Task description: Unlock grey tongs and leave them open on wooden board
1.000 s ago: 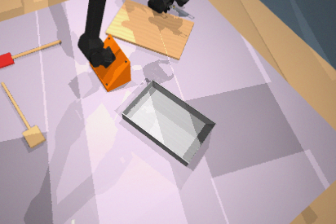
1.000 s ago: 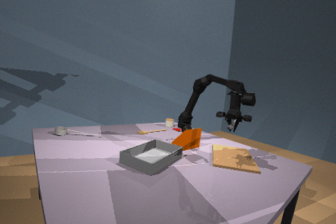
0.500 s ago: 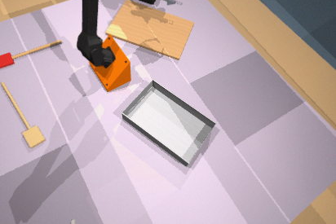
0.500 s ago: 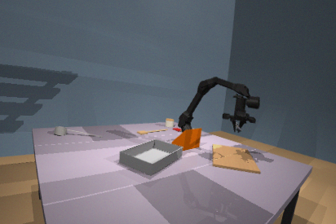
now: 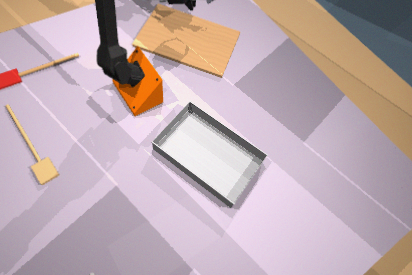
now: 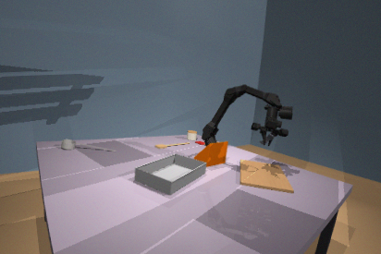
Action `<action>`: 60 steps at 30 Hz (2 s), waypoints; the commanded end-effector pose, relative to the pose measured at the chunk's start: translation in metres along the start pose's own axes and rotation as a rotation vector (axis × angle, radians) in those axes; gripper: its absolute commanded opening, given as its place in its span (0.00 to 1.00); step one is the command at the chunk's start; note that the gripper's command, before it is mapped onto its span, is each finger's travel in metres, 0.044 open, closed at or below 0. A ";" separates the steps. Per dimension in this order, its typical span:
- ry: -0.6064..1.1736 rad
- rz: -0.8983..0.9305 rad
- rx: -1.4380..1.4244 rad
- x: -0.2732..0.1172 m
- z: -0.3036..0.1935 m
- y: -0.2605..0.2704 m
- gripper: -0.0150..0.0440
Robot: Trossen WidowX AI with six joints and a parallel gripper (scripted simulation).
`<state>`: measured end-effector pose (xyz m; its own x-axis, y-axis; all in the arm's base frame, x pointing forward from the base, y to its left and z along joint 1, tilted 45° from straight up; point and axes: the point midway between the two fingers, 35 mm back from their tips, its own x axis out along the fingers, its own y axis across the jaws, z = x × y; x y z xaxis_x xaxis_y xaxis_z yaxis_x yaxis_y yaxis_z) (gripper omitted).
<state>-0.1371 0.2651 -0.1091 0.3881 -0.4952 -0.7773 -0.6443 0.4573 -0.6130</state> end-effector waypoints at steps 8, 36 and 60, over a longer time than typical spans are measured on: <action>-0.509 -0.004 0.020 -0.029 -0.002 -0.001 0.00; -0.847 0.066 0.044 -0.062 -0.012 0.000 0.00; -0.723 0.032 0.035 -0.049 -0.007 -0.001 0.00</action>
<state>-0.1668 0.2842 -0.0637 0.7190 0.1965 -0.6667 -0.6589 0.4976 -0.5640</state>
